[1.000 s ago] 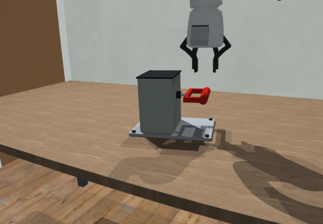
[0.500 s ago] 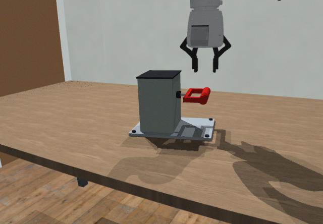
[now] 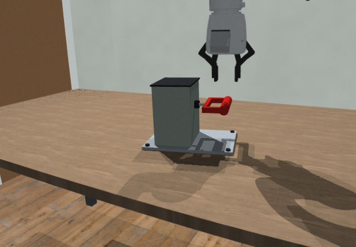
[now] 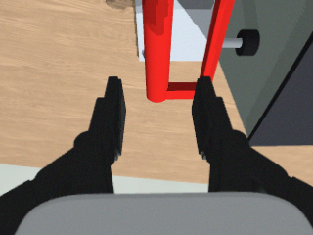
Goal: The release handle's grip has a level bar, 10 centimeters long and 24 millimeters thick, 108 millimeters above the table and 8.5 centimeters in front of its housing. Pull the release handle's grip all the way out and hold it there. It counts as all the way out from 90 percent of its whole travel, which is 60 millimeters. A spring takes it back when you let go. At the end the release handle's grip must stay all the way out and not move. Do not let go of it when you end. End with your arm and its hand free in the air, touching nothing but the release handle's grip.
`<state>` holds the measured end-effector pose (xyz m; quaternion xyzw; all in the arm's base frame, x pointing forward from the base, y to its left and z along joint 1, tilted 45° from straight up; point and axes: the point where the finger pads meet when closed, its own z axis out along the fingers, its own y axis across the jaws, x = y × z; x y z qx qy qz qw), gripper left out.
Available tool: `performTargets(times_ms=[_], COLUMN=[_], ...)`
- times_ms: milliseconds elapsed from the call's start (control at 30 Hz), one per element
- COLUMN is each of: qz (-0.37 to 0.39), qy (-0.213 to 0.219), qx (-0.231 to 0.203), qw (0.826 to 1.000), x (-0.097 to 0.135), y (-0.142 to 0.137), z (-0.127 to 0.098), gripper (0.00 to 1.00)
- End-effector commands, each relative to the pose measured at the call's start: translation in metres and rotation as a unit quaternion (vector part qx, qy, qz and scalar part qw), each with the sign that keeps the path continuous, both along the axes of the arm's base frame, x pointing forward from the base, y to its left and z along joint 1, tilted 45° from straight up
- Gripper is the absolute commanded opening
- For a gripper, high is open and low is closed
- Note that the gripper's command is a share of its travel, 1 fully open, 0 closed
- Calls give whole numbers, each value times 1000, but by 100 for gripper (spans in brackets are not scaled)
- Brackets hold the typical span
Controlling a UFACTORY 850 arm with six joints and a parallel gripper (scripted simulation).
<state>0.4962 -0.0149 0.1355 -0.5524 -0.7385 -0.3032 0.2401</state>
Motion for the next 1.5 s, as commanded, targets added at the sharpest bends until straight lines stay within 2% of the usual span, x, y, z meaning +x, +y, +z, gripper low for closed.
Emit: performTargets(times_ms=[0, 867, 1467], qz=[0, 0, 0], qy=[-1, -1, -1], qx=[0, 0, 0], qw=[1000, 1000, 1000], x=[0, 0, -1], y=[2, 26, 31], z=[-2, -25, -30], gripper=[52, 52, 52])
